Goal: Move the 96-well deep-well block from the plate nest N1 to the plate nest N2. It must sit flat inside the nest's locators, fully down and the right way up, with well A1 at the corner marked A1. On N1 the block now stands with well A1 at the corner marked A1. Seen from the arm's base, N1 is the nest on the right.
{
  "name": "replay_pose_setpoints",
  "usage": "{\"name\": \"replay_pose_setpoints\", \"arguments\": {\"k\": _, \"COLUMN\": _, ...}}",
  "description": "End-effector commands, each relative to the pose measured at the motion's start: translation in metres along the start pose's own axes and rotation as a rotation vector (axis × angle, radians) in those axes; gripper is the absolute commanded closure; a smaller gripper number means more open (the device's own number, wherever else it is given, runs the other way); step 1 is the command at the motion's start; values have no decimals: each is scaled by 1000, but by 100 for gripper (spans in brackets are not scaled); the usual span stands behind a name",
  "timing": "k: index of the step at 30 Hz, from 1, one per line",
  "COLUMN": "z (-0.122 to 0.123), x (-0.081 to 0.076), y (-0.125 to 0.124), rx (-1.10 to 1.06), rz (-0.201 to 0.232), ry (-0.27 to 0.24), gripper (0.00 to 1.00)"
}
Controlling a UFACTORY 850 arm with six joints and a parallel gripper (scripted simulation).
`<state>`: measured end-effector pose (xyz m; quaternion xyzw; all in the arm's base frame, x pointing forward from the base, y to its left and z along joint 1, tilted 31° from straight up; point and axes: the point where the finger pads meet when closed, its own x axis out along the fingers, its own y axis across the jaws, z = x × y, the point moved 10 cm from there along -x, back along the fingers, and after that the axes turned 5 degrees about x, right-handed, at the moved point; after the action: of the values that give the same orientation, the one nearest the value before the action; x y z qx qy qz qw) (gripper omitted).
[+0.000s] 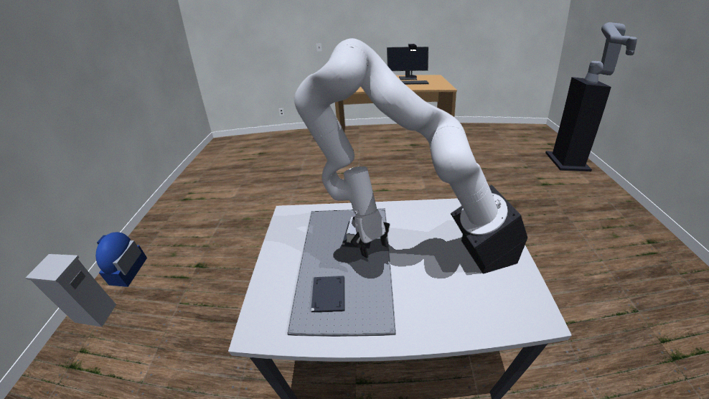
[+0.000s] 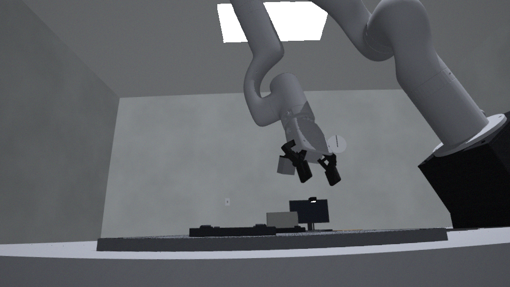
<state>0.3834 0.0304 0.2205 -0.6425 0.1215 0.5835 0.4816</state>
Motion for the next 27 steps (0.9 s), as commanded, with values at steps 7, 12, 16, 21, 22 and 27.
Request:
{"name": "replay_pose_setpoints", "arguments": {"k": 7, "z": -27, "x": -8, "y": 3, "rx": 187, "rz": -31, "ry": 84, "gripper": 0}}
{"name": "replay_pose_setpoints", "arguments": {"k": 12, "z": -49, "x": -14, "y": 4, "rx": 192, "rz": -32, "ry": 86, "gripper": 0}}
{"name": "replay_pose_setpoints", "arguments": {"k": 16, "z": -59, "x": -18, "y": 7, "rx": 282, "rz": -49, "ry": 125, "gripper": 0}}
{"name": "replay_pose_setpoints", "arguments": {"k": 21, "z": -69, "x": -22, "y": 9, "rx": 373, "rz": -66, "ry": 164, "gripper": 0}}
{"name": "replay_pose_setpoints", "arguments": {"k": 22, "z": -73, "x": -24, "y": 10, "rx": 378, "rz": -67, "ry": 166, "gripper": 0}}
{"name": "replay_pose_setpoints", "arguments": {"k": 27, "z": -91, "x": -30, "y": 13, "rx": 377, "rz": -67, "ry": 166, "gripper": 0}}
